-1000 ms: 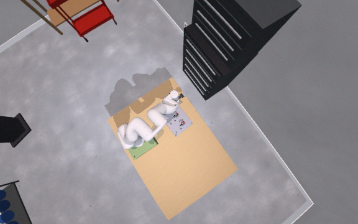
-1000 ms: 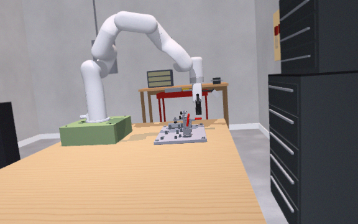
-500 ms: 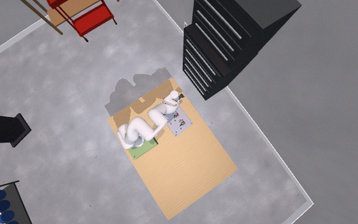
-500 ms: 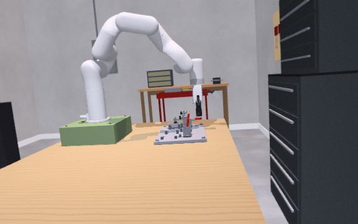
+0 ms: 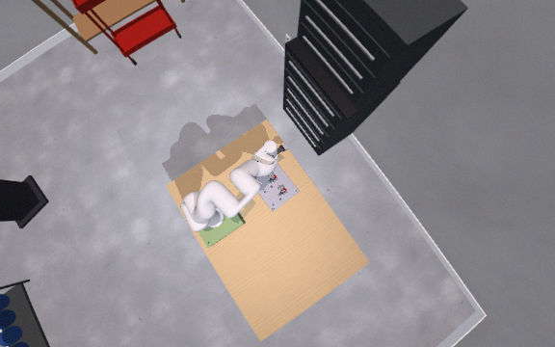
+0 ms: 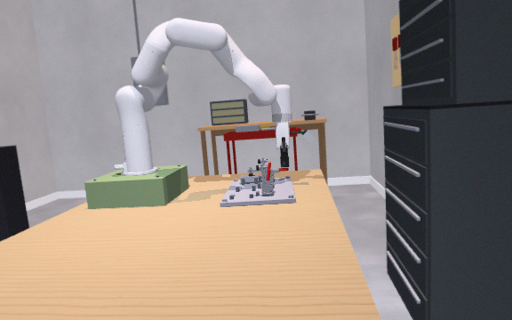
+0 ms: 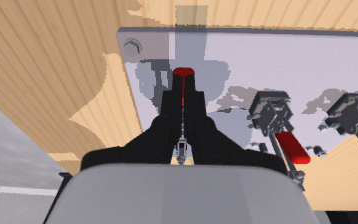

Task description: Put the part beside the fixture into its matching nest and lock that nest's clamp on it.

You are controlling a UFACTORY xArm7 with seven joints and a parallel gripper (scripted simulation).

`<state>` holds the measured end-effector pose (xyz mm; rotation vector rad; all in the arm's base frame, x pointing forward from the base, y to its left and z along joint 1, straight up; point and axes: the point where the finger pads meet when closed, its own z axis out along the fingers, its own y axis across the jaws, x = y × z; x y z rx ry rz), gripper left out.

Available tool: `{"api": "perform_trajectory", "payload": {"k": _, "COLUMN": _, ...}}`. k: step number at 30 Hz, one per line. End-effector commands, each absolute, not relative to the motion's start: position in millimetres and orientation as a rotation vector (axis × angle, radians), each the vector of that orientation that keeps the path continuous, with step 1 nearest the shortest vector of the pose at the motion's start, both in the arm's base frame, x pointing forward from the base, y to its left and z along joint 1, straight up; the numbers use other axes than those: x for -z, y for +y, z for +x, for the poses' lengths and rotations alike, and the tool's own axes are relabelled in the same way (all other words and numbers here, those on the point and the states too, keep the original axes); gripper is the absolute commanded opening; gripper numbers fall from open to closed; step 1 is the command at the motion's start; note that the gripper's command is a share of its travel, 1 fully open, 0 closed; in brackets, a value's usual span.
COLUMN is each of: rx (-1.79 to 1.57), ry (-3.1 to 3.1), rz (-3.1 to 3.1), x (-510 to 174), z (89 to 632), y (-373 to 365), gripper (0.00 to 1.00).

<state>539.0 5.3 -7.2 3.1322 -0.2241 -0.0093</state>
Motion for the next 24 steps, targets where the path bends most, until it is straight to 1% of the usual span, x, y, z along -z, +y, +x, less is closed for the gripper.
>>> {"api": "perform_trajectory", "payload": {"k": 1, "rx": 0.002, "ry": -0.224, "rz": 3.132, "x": 5.3, "z": 540.7, "y": 5.4, "gripper": 0.00}}
{"api": "perform_trajectory", "payload": {"k": 24, "rx": 0.002, "ry": -0.224, "rz": 3.132, "x": 7.3, "z": 540.7, "y": 5.4, "gripper": 0.00}}
